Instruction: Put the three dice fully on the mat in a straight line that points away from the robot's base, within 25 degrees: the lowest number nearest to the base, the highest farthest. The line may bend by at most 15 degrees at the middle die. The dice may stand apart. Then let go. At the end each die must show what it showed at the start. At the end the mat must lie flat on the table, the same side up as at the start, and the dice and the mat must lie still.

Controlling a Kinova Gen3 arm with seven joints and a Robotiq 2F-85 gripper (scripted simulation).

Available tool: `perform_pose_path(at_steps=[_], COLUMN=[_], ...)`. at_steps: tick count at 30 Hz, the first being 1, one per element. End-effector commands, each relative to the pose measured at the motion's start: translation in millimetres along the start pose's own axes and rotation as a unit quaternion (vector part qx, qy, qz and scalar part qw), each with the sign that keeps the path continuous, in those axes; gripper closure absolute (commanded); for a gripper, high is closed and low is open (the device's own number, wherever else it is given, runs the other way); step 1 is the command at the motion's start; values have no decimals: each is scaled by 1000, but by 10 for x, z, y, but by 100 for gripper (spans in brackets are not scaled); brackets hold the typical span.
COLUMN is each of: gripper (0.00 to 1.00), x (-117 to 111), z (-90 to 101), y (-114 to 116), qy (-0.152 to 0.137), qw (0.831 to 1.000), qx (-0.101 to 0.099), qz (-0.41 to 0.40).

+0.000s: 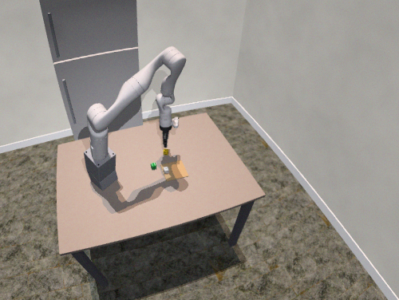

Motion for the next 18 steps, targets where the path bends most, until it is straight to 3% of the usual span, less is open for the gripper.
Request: perform_pose_path(at_steps=[1, 8, 9, 18], gripper=[0, 0, 54, 54], x=[20, 29, 29, 29], z=[5, 6, 6, 6], y=[-35, -47, -47, -47], qy=[0, -1, -1, -1], qw=[1000, 1000, 1000, 1000], qx=[-1, -1, -1, -1], qz=[-6, -13, -13, -13])
Point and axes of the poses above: the point where the finger pads meet when closed, its own z axis back along the fingers, its own y axis across the jaws, x = y × z, the point moved 4 cm from there along z, back along the fingers, and after that the axes turned 10 degrees about -z, right-handed, at the moved point
